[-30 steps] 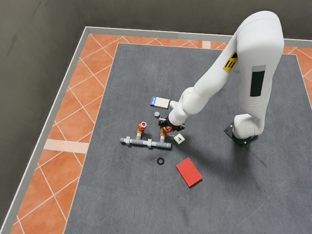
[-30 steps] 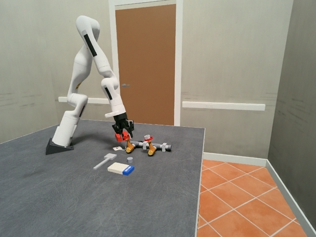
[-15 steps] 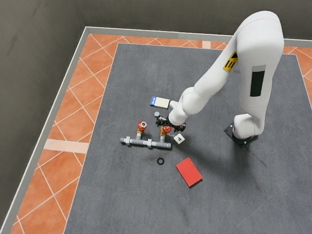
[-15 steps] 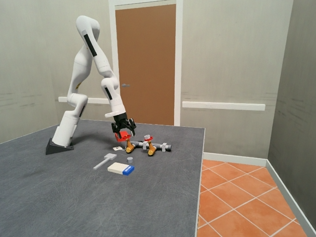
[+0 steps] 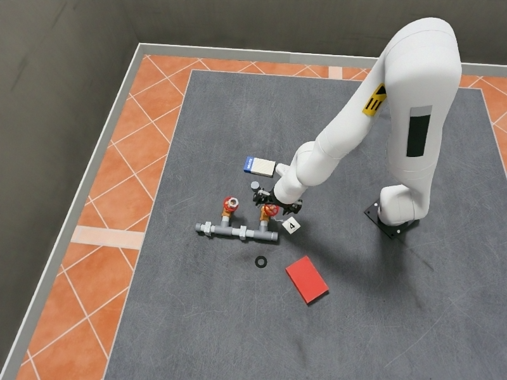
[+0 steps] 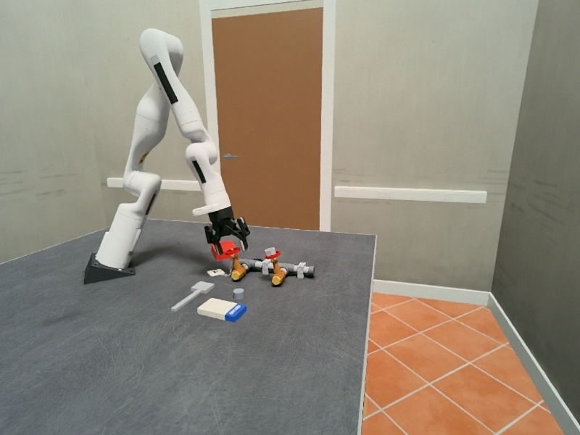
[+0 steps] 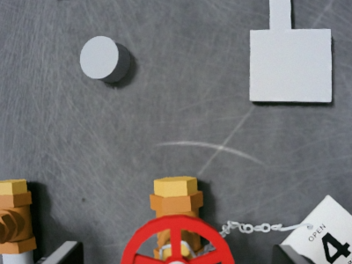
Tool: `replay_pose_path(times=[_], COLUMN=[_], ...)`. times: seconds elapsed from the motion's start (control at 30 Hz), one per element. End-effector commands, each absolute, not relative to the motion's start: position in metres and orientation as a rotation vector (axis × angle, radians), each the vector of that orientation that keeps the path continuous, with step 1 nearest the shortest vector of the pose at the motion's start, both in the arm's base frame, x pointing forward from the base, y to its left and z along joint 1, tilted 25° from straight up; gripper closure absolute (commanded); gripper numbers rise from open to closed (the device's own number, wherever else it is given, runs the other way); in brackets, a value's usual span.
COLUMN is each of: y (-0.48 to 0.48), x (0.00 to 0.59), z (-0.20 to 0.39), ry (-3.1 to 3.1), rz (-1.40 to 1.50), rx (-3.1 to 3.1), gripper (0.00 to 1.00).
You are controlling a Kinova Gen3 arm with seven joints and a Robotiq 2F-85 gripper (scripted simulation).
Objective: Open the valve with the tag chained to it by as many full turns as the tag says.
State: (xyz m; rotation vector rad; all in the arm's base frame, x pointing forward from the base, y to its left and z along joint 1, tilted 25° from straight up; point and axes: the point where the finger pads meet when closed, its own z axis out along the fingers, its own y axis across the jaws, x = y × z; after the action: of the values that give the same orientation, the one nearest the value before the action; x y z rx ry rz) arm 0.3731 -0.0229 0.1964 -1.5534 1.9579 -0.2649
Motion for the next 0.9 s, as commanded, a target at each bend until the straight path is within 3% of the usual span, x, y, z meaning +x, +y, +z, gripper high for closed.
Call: replay_pose_path(times=[0.0,0.87], y=[-0.0231,-0.0231], x=[0.3733,0.3733], z=[0.1966,0.1965], ry=[1.96,2.157], rz=[-0.265,-0.139], rx=[-1.55,-1.234], gripper=[0.0,0.0])
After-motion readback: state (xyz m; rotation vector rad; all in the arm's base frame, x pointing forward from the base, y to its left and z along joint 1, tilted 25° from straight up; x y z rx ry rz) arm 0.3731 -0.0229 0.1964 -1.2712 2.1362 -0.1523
